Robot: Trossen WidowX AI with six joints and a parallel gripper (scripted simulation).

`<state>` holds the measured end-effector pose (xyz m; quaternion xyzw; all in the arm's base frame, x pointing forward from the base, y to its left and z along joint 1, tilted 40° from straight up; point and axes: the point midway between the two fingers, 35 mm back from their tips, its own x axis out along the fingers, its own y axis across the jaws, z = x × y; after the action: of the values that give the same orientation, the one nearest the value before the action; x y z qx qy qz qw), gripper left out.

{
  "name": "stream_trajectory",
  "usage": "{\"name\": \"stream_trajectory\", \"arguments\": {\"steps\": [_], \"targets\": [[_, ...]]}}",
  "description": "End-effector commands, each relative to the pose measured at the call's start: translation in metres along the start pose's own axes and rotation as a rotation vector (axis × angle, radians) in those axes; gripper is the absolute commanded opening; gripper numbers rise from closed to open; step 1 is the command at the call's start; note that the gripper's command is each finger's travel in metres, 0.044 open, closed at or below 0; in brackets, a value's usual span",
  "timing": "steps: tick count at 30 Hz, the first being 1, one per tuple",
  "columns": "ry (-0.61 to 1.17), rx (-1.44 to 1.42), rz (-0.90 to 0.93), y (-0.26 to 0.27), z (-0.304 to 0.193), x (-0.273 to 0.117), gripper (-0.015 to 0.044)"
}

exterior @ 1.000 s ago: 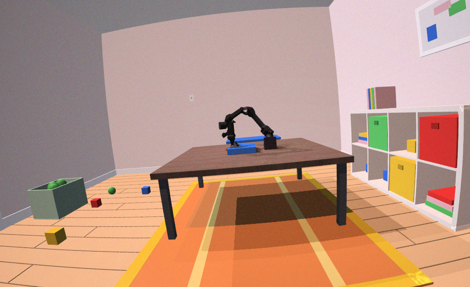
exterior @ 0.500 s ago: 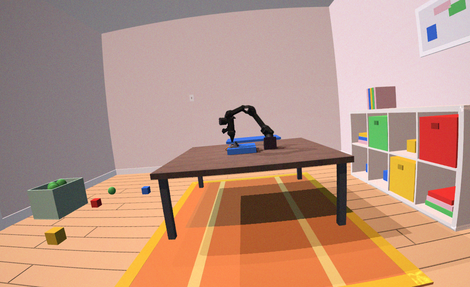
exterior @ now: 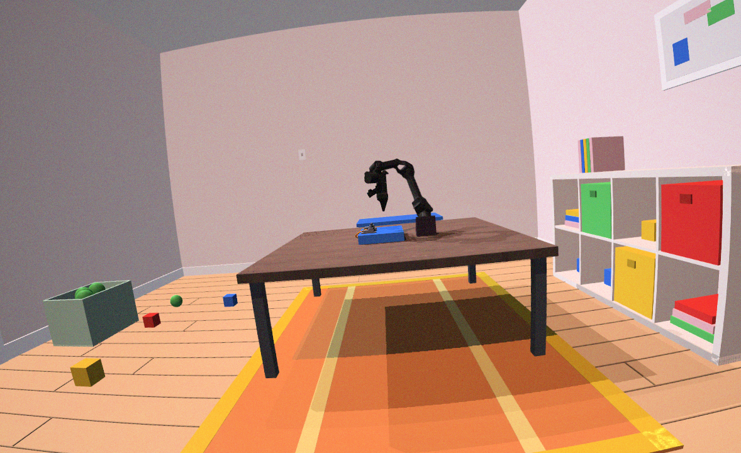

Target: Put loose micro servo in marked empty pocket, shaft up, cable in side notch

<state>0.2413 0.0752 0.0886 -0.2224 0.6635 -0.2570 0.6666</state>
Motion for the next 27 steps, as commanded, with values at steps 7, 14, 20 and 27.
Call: {"name": "stream_trajectory", "arguments": {"steps": [7, 14, 20, 27], "targets": [[-0.011, -0.070, 0.001, 0.003, 0.000, -0.039, 0.0440], [-0.012, -0.072, 0.001, 0.003, 0.001, -0.041, 0.0440], [-0.012, -0.072, 0.001, 0.003, 0.001, -0.041, 0.0440], [-0.012, -0.072, 0.001, 0.003, 0.001, -0.041, 0.0440]]}}
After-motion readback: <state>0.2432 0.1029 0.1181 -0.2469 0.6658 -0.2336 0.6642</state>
